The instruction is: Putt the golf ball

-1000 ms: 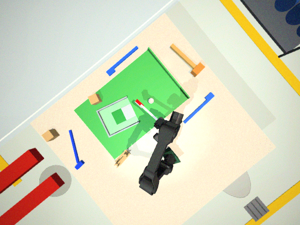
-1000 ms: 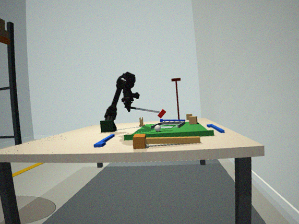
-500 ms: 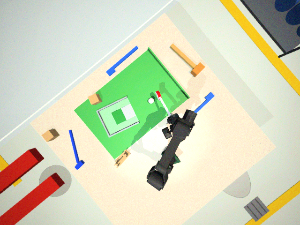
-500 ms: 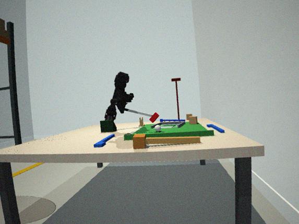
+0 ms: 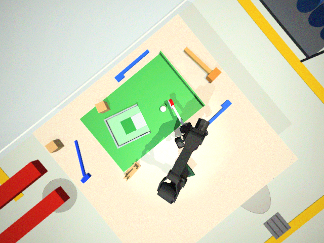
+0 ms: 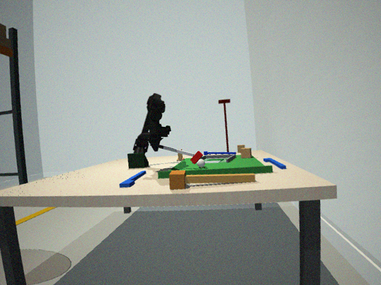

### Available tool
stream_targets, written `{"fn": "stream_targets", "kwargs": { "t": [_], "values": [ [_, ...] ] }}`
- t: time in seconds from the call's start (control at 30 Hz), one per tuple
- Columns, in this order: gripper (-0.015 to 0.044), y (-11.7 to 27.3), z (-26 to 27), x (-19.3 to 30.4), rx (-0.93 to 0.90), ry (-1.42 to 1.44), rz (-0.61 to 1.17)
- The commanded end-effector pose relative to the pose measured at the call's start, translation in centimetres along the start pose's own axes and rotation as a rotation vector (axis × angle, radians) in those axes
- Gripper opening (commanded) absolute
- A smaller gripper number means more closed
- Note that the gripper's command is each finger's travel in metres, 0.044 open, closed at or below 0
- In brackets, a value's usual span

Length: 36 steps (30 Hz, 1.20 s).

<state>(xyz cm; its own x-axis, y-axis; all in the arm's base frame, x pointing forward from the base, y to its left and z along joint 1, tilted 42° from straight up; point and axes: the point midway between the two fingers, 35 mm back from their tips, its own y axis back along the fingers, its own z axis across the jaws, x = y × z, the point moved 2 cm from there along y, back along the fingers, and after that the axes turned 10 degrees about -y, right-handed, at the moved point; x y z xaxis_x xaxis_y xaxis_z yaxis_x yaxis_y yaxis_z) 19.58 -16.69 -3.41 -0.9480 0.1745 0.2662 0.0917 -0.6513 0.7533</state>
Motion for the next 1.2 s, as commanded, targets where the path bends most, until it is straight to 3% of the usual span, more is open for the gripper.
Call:
{"fn": "stream_targets", "kwargs": {
  "t": [0.0, 0.87, 1.17],
  "values": [
    [0.0, -0.4, 0.1, -0.2, -0.002, -0.002, -0.011],
    [0.0, -2.5, 0.0, -0.1, 0.001, 0.001, -0.002],
    [0.0, -2.8, -2.8, -0.7, -0.001, -0.002, -0.011]
  ]
}}
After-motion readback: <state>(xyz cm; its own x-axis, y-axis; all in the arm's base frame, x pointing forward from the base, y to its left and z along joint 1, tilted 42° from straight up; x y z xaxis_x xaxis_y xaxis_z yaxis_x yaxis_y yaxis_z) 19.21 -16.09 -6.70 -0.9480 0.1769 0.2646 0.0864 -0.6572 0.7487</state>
